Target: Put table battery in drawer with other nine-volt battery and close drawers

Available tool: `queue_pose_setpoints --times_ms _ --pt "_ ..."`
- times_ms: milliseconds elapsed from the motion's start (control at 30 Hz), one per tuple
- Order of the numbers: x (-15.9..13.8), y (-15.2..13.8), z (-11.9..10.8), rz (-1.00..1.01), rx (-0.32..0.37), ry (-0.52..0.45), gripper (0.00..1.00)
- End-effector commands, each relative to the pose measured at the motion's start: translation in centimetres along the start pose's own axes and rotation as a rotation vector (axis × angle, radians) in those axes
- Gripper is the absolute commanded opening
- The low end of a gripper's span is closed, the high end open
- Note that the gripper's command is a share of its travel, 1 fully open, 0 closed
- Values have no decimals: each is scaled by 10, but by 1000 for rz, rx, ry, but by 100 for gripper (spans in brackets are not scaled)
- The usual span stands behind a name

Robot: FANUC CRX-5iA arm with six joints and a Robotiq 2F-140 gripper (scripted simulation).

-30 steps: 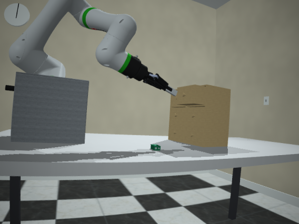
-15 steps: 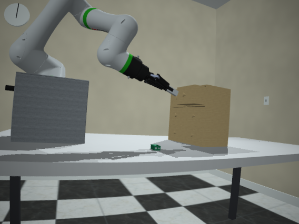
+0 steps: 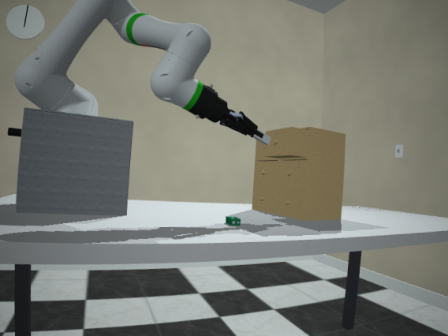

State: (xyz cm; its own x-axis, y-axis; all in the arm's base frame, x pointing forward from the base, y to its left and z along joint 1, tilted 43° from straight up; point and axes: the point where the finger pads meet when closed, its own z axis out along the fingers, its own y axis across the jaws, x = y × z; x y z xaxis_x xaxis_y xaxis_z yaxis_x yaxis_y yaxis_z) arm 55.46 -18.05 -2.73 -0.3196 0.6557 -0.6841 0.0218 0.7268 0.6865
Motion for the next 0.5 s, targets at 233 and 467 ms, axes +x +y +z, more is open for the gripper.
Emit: queue_pose_setpoints --times_ms 233,467 --pt "-6 0 15 0 0 -1 0" --pt "-9 0 23 0 0 -1 0"
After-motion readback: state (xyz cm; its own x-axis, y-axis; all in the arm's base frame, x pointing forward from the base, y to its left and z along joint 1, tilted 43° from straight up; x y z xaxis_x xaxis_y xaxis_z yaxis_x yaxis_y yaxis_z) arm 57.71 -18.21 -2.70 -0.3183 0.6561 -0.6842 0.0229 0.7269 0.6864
